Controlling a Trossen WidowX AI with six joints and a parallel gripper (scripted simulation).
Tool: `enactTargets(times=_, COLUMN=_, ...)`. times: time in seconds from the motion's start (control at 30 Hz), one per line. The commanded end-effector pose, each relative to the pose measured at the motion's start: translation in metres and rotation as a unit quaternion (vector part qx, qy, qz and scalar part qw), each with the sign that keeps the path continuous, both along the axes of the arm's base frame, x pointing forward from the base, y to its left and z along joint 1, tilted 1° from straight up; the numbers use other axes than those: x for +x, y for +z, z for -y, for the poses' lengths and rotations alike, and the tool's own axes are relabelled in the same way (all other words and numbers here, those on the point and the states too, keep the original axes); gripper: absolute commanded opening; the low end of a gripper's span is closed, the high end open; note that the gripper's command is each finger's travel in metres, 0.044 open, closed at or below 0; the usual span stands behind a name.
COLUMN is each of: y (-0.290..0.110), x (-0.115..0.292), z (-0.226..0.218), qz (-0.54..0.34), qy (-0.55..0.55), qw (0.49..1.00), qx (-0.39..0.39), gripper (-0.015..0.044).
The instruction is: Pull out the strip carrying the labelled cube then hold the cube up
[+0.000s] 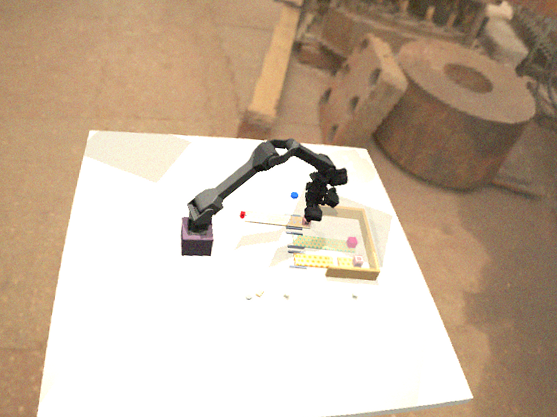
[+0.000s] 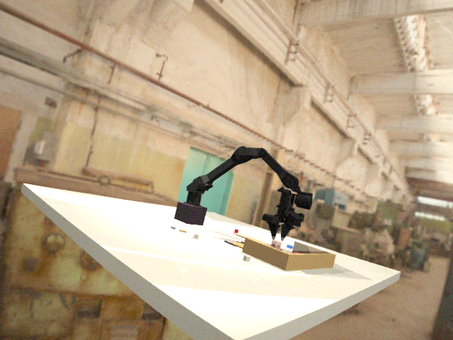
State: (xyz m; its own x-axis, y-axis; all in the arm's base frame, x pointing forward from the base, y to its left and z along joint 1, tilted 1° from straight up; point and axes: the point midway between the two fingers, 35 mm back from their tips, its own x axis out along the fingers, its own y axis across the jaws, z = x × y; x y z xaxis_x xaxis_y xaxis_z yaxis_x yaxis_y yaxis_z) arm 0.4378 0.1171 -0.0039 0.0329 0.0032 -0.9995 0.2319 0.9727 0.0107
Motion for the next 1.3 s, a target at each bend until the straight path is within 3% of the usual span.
enactTargets(times=0.0, y=-0.008, x=-0.001, z=0.001, qz=-0.003, qy=0.002, qw=1.0, qx=-0.002, gripper=0.025)
enactTargets(times=0.53, y=-0.029, x=-0.001, z=0.001, qz=-0.003, qy=0.002, qw=1.0, qx=-0.002, gripper=0.025)
enactTargets(times=0.67, y=-0.026, x=0.0, z=0.001, qz=-0.002, qy=0.0, qw=1.0, qx=-0.001, gripper=0.0145)
enactTargets(times=0.87, y=-0.026, x=0.0, z=0.001, qz=-0.002, qy=0.0, qw=1.0, qx=-0.001, gripper=0.0105)
enactTargets(times=1.0, y=-0.024, x=-0.002, z=0.001, qz=-0.002, qy=0.0, qw=1.0, qx=-0.001, gripper=0.0)
enactTargets(times=1.27, y=-0.005, x=-0.026, z=0.007, qz=-0.003, qy=0.001, qw=1.0, qx=-0.001, gripper=0.0)
